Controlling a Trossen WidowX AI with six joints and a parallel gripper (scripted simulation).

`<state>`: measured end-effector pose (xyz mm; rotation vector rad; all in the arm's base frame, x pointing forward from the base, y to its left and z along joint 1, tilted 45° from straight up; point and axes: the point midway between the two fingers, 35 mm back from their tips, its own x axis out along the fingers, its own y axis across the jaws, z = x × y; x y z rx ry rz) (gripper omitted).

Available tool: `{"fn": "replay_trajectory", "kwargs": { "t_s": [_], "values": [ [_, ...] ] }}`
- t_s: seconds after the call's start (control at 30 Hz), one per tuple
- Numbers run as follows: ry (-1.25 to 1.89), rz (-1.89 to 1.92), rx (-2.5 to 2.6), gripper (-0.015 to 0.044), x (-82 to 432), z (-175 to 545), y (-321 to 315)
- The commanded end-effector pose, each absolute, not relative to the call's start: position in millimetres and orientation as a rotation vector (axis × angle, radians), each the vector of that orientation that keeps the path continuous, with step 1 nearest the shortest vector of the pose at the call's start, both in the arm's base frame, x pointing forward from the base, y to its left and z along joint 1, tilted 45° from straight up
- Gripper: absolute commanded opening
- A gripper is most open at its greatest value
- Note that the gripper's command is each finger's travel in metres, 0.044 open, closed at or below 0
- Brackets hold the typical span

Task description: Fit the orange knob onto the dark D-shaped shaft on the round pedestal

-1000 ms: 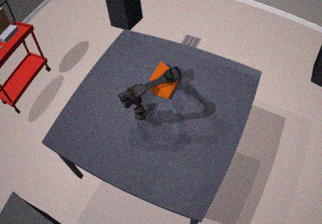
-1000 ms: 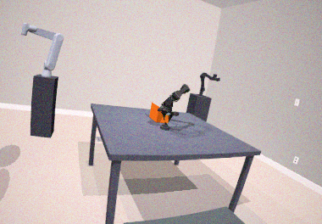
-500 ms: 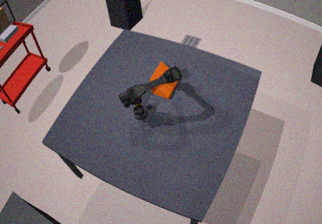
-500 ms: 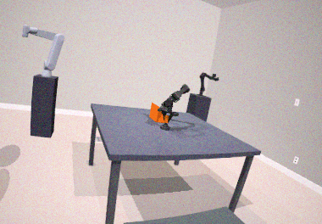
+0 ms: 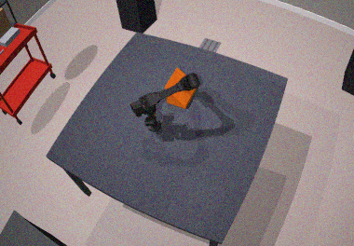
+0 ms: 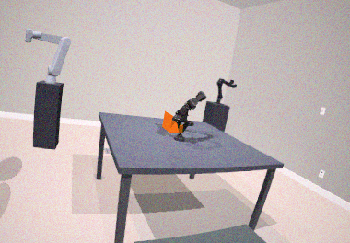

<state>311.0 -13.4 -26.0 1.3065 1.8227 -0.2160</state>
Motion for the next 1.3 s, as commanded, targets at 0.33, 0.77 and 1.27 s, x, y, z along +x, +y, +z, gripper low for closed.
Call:
{"fn": "replay_trajectory", "kwargs": {
  "t_s": [0.33,0.77,1.27],
  "values": [
    [1.828,-0.275,1.350,0.0000,309.6,-28.3,-11.2],
    [1.828,-0.276,1.349,0.0000,311.1,-25.2,-13.8],
    [1.839,-0.478,1.491,0.0000,309.6,-27.8,-12.1]
  ]
}}
